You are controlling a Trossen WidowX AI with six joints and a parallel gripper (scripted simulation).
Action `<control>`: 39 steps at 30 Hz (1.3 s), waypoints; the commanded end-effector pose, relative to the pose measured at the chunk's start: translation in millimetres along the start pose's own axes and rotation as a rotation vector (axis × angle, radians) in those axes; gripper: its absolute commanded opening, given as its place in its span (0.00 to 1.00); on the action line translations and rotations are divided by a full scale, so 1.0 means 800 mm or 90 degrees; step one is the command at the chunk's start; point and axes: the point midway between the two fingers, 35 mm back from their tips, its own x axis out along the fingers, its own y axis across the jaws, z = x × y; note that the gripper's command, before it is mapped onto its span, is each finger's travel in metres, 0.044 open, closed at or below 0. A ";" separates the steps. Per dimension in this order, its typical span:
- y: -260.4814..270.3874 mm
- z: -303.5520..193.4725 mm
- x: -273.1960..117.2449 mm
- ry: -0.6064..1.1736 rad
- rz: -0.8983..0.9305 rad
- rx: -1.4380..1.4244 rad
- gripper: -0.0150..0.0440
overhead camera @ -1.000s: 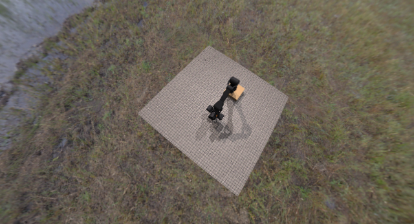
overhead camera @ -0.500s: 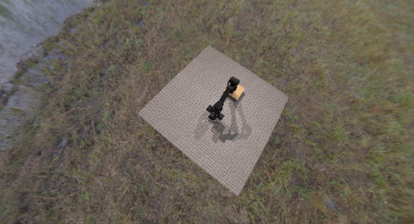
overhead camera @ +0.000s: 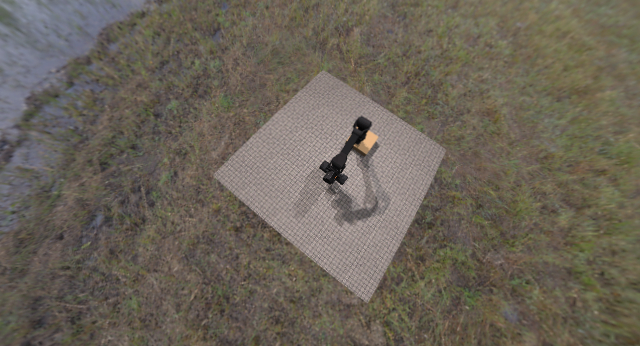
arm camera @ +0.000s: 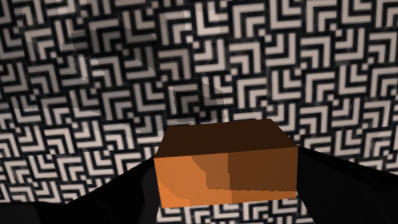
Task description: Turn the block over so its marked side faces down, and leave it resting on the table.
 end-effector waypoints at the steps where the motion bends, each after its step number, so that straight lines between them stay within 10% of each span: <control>1: 0.000 0.000 0.002 -0.016 0.000 -0.002 0.25; 39: 0.000 -0.010 0.017 -0.366 0.001 -0.002 0.25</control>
